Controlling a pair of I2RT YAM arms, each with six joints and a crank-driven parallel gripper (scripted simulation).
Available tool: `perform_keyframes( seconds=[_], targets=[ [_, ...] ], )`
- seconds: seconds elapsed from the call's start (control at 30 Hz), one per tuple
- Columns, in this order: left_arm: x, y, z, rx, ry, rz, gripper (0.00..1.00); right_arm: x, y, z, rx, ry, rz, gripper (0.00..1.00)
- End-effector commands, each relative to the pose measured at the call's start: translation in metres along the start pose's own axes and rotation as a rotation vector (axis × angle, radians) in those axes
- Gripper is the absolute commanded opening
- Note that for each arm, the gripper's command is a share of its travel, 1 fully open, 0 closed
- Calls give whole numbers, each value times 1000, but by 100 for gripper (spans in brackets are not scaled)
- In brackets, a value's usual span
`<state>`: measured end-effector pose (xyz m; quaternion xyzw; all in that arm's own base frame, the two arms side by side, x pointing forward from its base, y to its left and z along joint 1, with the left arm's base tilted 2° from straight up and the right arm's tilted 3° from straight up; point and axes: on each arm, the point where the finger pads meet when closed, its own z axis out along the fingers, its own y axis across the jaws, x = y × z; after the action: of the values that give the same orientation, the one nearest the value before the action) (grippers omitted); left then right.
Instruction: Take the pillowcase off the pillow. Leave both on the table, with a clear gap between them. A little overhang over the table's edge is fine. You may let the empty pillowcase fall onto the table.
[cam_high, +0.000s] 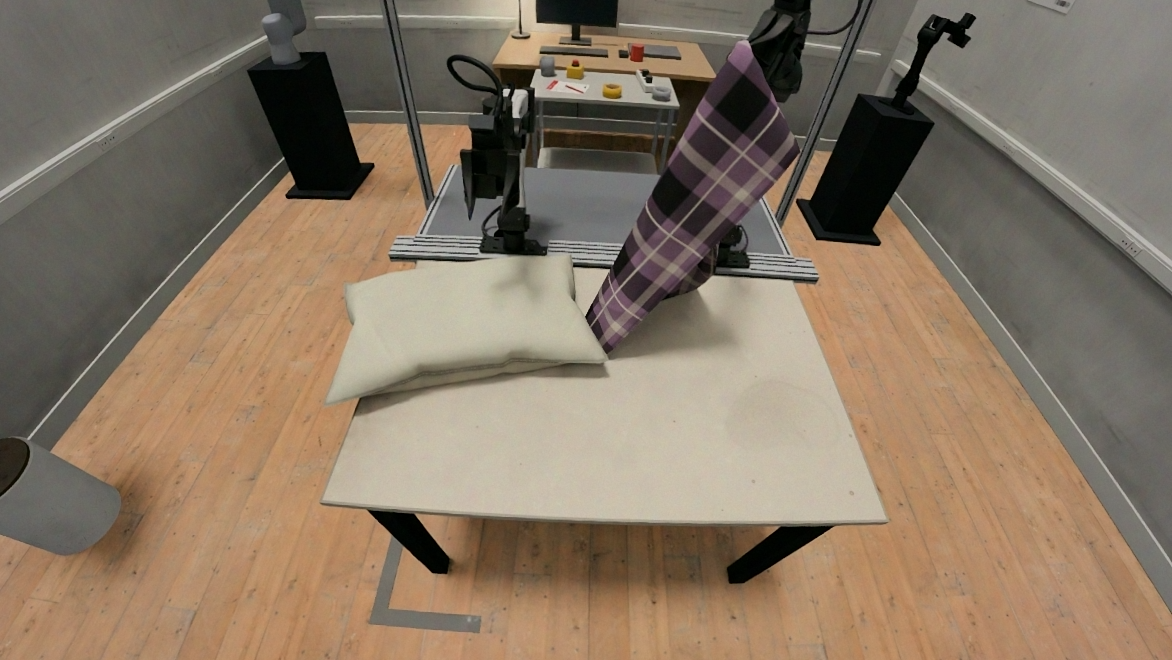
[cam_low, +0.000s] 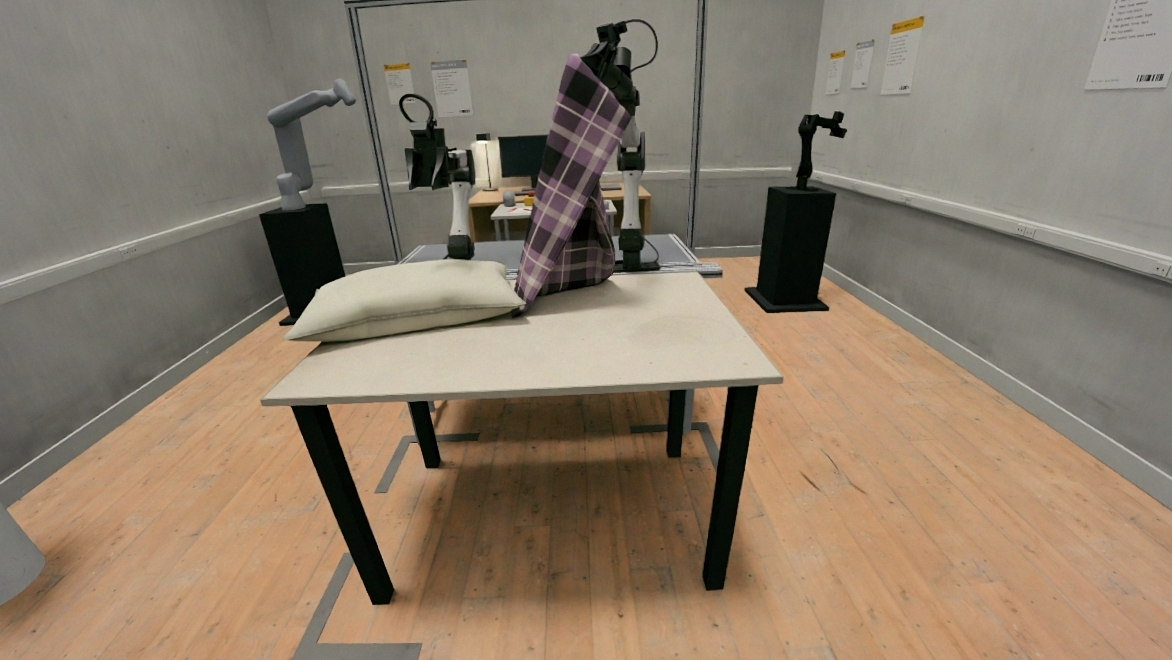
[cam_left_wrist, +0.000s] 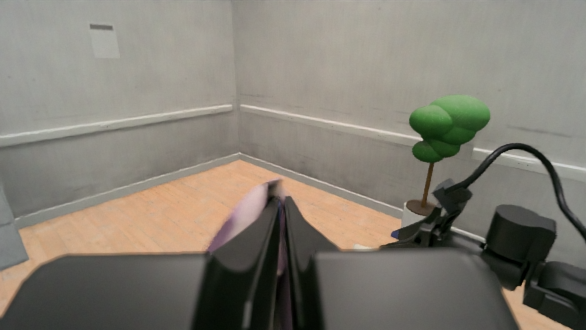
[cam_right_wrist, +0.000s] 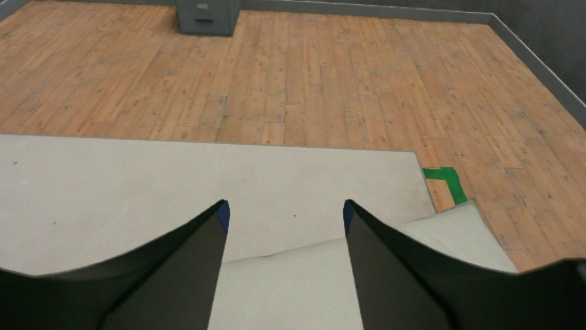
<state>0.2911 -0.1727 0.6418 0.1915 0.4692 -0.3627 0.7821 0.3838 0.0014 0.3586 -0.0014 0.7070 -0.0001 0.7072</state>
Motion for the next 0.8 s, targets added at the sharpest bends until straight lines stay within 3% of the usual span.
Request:
perform_keyframes(
  seconds=[0.0, 0.33, 0.77],
  targets=[
    [-21, -14, 0, 100, -65, -18, 1, 7, -4, 1, 15, 11, -9, 63],
    [-7, 27, -13, 111, 4, -30, 1, 7, -4, 1, 15, 11, -9, 63],
    [-11, 57, -31, 95, 44, -11, 1, 7, -4, 1, 15, 11, -9, 63]
  ],
)
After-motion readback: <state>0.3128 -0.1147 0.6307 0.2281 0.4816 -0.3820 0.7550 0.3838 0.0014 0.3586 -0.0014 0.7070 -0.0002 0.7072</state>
